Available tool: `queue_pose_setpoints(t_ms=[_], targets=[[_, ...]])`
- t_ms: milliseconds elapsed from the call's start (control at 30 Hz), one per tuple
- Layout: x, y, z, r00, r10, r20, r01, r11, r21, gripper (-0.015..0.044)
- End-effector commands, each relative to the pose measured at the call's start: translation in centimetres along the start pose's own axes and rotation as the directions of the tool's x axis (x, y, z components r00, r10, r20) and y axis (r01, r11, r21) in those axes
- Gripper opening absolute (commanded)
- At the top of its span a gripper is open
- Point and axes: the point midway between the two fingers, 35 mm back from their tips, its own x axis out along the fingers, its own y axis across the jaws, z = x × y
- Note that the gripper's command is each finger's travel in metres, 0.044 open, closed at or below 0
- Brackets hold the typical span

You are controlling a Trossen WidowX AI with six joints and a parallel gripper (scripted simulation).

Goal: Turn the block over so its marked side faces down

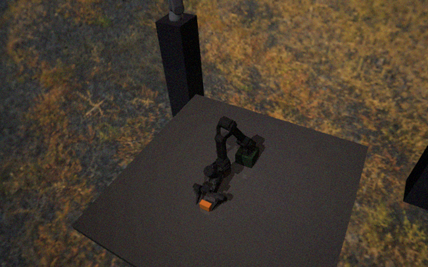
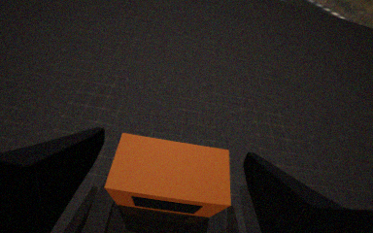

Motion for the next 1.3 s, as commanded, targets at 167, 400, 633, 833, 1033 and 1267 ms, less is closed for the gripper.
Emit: queue_pose_setpoints(t_ms=[167, 400, 633, 833, 1033, 1267], targets=[[-4.4, 0.1, 4.8, 0.952, -0.015, -0.306, 0.011, 1.0, -0.015, 0.044], [-5.6, 0.3, 4.2, 0.927, -0.008, -0.375, 0.005, 1.0, -0.009, 0.044], [-5.6, 0.3, 4.2, 0.927, -0.008, -0.375, 0.005, 1.0, -0.009, 0.044], [-5.6, 0.3, 4.2, 0.927, -0.008, -0.375, 0.005, 1.0, -0.009, 0.044], [-4.2, 0.1, 5.5, 0.863, -0.003, -0.505, 0.004, 1.0, 0.001, 0.044], [-3.3, 0.1, 7.2, 0.727, 0.0, -0.687, 0.006, 1.0, 0.005, 0.044]])
